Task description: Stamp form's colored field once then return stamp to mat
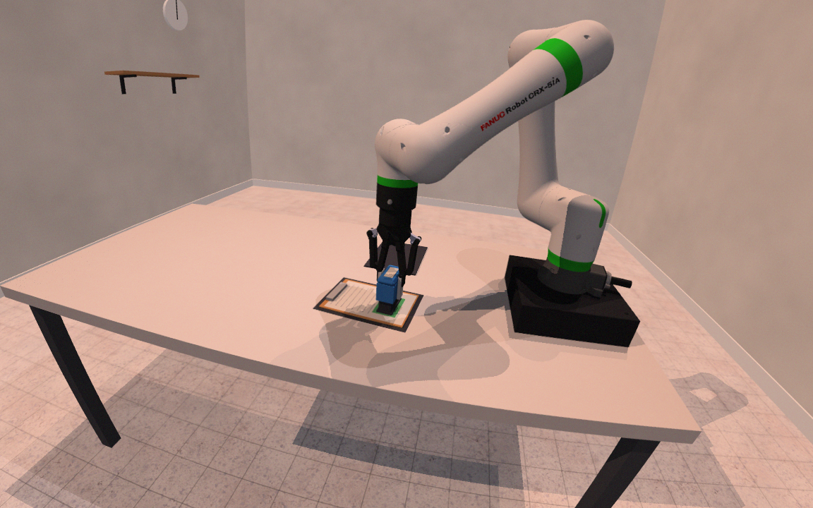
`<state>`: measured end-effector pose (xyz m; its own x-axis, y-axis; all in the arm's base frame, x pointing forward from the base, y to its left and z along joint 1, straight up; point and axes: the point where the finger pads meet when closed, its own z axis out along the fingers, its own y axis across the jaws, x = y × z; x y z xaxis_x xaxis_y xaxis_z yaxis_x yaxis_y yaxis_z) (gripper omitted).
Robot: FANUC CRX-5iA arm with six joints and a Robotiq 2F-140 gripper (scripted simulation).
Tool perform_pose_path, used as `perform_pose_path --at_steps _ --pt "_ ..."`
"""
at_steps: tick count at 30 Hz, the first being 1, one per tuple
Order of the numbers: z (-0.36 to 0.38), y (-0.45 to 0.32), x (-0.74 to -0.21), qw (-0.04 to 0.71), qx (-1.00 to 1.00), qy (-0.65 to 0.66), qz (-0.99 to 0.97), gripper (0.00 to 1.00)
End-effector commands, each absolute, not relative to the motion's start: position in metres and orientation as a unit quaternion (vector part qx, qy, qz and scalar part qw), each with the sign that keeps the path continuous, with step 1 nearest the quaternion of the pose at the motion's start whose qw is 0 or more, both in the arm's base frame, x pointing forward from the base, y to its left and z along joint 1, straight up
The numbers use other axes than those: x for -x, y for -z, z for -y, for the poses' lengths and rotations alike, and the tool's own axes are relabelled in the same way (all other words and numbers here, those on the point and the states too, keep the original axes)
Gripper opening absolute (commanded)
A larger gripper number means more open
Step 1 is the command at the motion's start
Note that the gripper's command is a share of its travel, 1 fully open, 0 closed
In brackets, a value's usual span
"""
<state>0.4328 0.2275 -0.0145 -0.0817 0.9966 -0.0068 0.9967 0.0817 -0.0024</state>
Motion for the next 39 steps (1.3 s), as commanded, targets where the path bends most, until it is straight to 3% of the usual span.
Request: perform_pose_path --at_steps 1,39 --pt "-0.228 0.014 -0.433 0.002 -0.678 0.003 -0.735 0.17" --pt "-0.228 0.019 -0.433 0.002 -0.678 0.003 -0.735 0.17"
